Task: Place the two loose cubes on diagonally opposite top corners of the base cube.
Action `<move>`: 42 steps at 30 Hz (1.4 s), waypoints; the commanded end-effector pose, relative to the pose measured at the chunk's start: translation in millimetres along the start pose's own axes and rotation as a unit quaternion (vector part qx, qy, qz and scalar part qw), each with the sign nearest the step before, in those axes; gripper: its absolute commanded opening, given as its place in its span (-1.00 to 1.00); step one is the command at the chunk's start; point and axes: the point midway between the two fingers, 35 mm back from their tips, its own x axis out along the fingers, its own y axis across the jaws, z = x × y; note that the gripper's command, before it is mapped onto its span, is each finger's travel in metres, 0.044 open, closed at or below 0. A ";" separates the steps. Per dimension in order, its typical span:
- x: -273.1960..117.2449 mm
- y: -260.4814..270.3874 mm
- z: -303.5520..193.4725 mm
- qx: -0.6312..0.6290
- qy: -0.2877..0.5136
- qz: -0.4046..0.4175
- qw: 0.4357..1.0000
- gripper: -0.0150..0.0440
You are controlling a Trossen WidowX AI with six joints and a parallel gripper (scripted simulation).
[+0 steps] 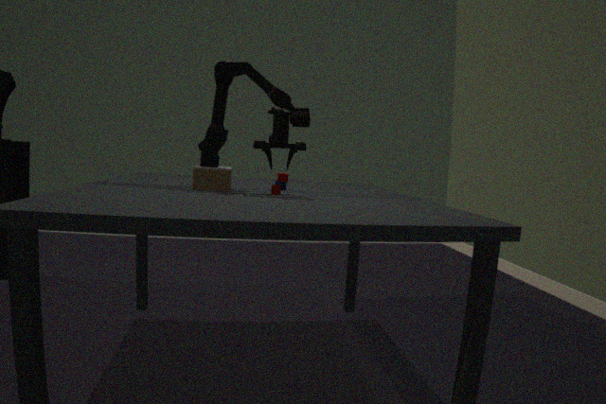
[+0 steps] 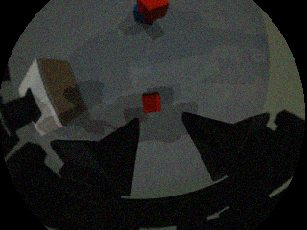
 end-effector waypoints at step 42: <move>74.5 7.9 2.2 -0.004 -0.003 0.009 1.000 -0.14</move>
